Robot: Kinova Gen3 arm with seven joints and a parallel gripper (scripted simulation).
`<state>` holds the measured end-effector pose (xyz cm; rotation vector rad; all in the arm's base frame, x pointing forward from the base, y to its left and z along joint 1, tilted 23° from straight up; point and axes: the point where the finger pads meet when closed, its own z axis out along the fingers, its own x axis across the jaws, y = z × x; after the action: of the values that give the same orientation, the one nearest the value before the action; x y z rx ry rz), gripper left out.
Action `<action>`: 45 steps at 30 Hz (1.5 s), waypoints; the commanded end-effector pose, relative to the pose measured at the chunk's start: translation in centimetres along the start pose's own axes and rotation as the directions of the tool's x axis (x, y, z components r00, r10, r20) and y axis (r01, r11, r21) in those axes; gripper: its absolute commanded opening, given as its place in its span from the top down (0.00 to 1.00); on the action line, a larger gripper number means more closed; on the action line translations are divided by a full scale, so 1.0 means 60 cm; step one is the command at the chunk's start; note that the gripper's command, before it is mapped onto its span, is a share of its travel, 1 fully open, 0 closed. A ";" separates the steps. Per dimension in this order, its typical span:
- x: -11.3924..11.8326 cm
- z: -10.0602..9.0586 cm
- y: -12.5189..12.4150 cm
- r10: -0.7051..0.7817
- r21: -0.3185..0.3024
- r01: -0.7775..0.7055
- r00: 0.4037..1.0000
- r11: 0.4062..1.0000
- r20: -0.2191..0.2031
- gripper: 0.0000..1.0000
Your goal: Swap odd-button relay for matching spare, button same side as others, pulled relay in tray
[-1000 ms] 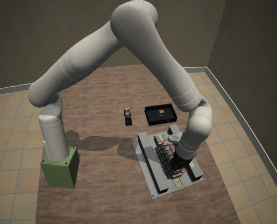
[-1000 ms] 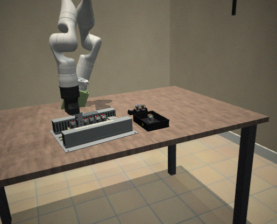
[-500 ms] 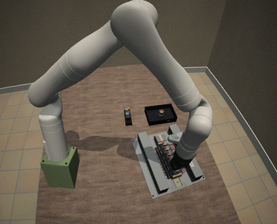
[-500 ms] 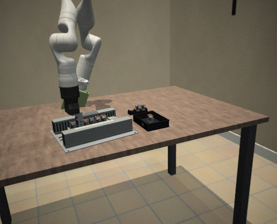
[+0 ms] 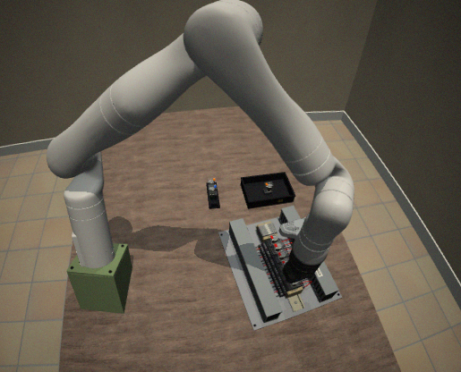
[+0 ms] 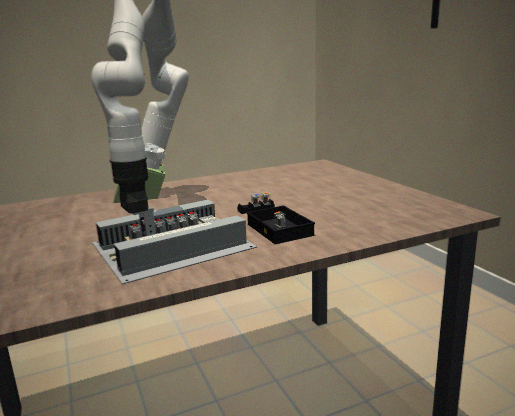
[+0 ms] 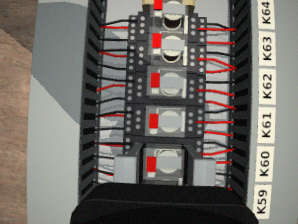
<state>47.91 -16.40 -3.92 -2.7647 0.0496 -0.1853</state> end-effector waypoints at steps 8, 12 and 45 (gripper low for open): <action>0.003 -0.007 -0.006 0.008 0.005 -0.008 1.000 1.000 -0.002 1.00; 0.001 -0.005 -0.001 0.001 0.000 -0.001 1.000 1.000 -0.001 1.00; 0.001 -0.007 -0.002 0.000 0.001 0.000 1.000 1.000 0.001 1.00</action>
<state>47.81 -16.34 -3.63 -2.7632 0.0463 -0.1813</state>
